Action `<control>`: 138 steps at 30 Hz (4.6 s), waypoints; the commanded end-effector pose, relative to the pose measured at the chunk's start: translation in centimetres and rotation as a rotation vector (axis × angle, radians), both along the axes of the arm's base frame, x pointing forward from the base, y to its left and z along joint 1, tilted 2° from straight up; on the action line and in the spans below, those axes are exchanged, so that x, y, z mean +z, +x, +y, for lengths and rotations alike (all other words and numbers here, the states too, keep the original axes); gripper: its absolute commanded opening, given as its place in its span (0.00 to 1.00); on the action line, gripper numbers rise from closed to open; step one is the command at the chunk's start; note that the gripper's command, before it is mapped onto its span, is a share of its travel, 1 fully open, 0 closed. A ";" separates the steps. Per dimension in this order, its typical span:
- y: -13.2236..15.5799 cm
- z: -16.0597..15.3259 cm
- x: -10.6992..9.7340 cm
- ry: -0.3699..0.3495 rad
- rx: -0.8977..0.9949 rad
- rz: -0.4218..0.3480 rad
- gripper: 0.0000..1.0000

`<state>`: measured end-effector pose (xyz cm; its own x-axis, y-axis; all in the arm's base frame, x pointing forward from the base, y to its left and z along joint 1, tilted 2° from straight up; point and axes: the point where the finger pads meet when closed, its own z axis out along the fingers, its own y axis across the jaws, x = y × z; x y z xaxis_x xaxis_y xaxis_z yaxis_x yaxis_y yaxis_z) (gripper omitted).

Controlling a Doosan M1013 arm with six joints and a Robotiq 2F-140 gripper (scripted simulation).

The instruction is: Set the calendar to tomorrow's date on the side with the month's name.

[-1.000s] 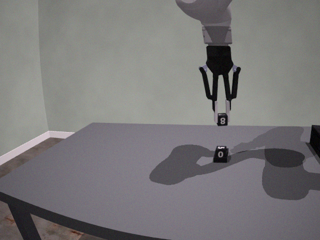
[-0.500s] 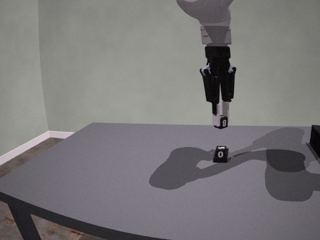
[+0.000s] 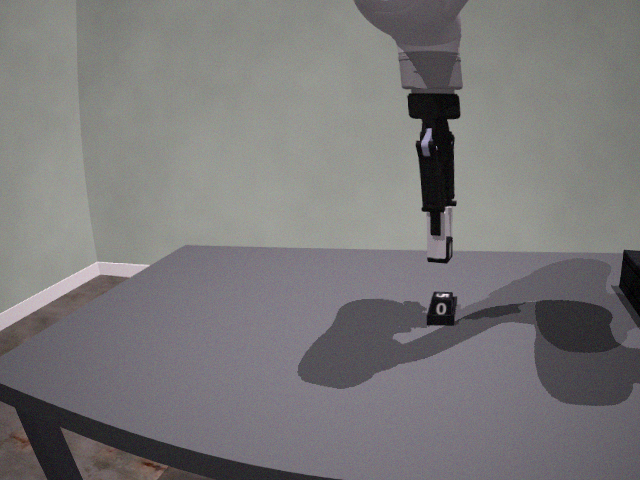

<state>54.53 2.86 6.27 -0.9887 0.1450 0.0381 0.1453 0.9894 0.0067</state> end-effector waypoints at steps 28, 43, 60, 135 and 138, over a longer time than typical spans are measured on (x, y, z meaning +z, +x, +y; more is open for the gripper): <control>-0.3 4.8 -0.2 0.053 1.237 -0.020 0.17; -0.6 6.9 -0.3 0.072 1.759 -0.029 0.17; -0.7 7.4 -0.4 0.077 1.907 -0.031 0.17; -1.0 7.6 -10.0 0.077 1.907 -0.031 0.17; -1.0 7.6 -10.0 0.077 1.907 -0.031 0.17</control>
